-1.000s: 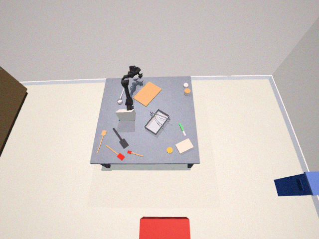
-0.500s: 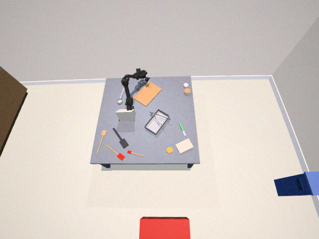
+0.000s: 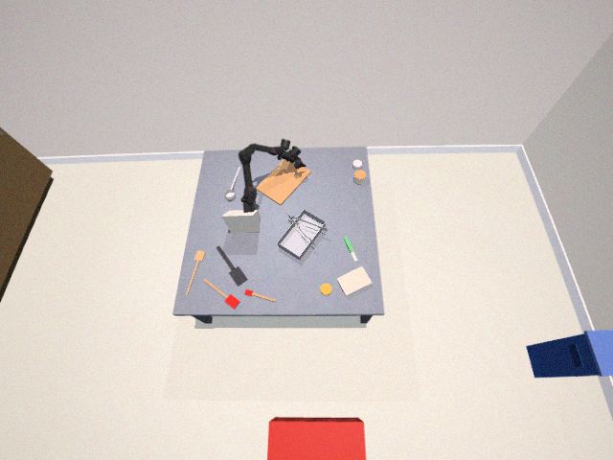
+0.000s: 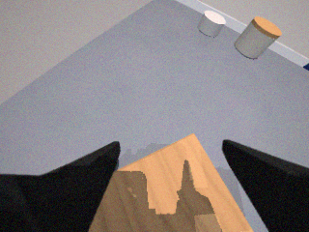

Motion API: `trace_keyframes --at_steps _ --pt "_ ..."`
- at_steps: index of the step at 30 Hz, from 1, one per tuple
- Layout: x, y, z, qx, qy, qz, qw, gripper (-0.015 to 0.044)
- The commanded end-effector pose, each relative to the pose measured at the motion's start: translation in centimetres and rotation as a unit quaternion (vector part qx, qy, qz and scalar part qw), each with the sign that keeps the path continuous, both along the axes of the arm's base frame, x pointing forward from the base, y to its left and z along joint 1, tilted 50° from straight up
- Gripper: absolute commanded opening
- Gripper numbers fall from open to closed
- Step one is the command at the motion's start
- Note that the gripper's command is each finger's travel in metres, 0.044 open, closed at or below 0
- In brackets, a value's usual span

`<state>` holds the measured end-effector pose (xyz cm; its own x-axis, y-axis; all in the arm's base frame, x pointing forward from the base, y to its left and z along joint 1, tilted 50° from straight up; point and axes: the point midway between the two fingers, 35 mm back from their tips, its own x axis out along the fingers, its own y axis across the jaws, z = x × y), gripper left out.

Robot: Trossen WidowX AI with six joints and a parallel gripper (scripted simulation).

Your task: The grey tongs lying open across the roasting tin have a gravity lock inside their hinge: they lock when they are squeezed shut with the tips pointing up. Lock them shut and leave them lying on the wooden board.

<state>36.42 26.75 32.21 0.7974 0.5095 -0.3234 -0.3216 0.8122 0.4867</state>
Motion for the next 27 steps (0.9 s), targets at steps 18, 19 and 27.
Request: trace_keyframes --at_steps 18,19,27 --pt "6.8 -24.7 -25.8 -0.099 0.409 -0.057 0.905 0.044" --pt "6.2 -26.0 -27.0 -0.082 0.435 -0.056 0.895 0.044" --pt "-0.1 -35.6 -34.0 0.133 0.59 -0.058 0.794 0.044"
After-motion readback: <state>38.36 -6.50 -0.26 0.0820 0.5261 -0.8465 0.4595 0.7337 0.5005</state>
